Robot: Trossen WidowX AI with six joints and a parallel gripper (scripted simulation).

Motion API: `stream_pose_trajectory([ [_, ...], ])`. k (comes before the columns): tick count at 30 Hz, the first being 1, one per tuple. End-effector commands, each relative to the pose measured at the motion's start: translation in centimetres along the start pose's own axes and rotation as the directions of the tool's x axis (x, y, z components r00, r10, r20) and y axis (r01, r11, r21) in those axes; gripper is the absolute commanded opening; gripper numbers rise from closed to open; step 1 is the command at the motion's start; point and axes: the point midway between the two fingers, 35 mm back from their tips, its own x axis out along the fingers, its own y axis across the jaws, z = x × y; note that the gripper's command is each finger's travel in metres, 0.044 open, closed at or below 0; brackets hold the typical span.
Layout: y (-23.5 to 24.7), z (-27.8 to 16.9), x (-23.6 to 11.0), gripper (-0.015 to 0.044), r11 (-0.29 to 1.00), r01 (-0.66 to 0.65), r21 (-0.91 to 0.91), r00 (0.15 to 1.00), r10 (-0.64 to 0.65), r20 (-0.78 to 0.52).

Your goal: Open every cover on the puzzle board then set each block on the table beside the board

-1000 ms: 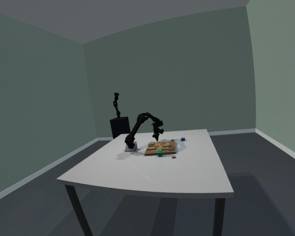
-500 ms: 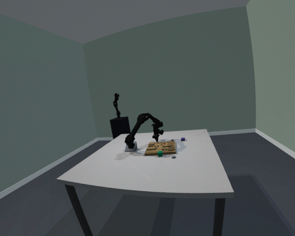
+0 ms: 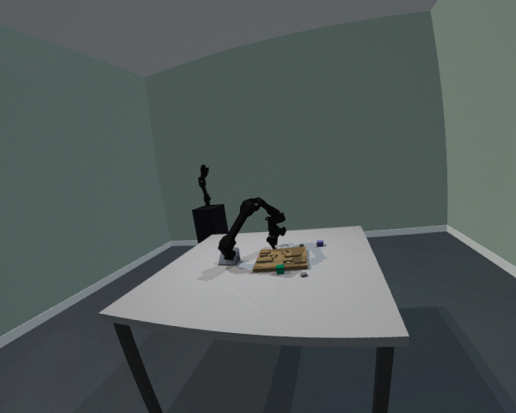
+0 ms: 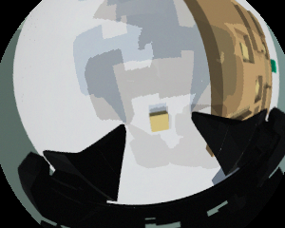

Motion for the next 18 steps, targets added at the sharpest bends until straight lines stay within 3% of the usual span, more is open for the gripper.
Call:
stream_pose_trajectory([
  [1, 0.1, 0.1, -1.0, 0.0440, 1.000, -0.003, 0.002, 1.000, 0.003, 0.001],
  [18, 0.1, 0.0, -6.4, 0.0440, 1.000, 0.001, -0.004, 1.000, -0.001, -0.002],
])
